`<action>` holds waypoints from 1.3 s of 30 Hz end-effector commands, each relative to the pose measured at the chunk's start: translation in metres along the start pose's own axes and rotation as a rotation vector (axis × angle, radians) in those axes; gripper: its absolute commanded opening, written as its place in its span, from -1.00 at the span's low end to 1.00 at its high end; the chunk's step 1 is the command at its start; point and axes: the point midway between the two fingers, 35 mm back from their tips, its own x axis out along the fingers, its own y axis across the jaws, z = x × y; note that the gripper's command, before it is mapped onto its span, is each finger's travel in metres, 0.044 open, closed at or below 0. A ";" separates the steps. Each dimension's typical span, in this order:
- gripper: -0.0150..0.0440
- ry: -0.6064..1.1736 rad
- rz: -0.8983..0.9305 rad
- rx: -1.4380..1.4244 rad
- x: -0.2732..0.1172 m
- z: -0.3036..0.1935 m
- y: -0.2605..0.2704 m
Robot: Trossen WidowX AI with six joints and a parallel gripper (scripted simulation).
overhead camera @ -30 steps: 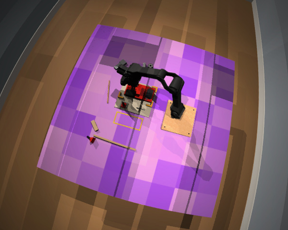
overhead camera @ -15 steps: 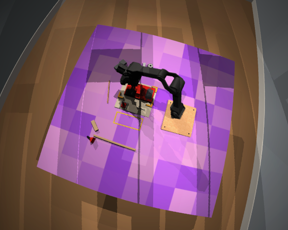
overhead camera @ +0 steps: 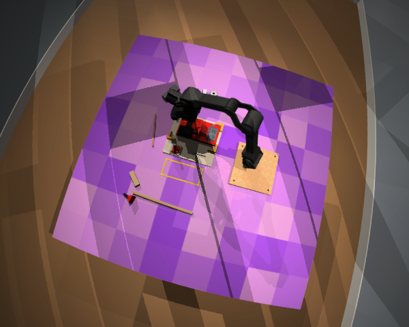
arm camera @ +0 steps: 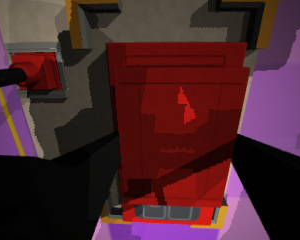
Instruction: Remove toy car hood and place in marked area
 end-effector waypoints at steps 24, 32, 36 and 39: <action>-0.49 -0.004 0.001 0.000 -0.043 0.007 0.032; -0.49 -0.006 0.004 -0.001 -0.045 0.010 0.073; -0.49 -0.007 0.005 -0.001 -0.046 0.010 0.093; -0.49 -0.008 0.009 -0.009 -0.047 0.008 0.109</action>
